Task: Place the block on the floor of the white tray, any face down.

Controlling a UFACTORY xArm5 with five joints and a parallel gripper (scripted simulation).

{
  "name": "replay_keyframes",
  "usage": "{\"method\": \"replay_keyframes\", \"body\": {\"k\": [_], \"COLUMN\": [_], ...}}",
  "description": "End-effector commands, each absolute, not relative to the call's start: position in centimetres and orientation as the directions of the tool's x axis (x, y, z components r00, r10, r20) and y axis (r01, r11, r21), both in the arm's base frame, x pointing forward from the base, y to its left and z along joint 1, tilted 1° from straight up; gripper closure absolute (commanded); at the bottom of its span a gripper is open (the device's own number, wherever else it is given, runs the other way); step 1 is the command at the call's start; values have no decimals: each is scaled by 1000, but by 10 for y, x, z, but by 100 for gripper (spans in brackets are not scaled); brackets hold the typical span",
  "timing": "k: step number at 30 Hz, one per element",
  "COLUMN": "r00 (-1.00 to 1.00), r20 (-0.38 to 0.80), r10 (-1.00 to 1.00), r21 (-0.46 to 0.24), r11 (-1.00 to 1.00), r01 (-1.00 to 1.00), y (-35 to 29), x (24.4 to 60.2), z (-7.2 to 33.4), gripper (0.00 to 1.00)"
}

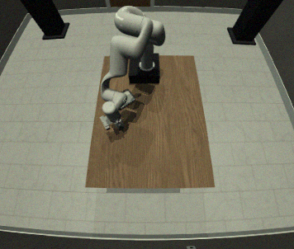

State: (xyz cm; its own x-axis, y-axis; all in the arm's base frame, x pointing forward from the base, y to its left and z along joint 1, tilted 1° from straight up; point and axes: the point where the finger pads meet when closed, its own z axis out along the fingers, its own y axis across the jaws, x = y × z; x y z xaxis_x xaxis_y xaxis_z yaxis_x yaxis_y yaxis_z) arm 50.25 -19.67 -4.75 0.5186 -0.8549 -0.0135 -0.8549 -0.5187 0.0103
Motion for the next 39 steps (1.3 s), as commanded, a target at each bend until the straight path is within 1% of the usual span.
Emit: {"method": "replay_keyframes", "body": {"k": [1, 19, 30, 39], "r00": [519, 519, 519, 519], "r20": [-11, -11, -11, -11], "r10": [-855, -855, -855, -855], "r21": [8, 8, 8, 8], "r11": [-519, -519, -519, -519], "r01": [-855, -855, -855, -855], "y": [-197, -197, -197, -197], "x": [504, 504, 504, 503], "z": [-47, -48, -71, -80], "gripper": [53, 53, 53, 53]}}
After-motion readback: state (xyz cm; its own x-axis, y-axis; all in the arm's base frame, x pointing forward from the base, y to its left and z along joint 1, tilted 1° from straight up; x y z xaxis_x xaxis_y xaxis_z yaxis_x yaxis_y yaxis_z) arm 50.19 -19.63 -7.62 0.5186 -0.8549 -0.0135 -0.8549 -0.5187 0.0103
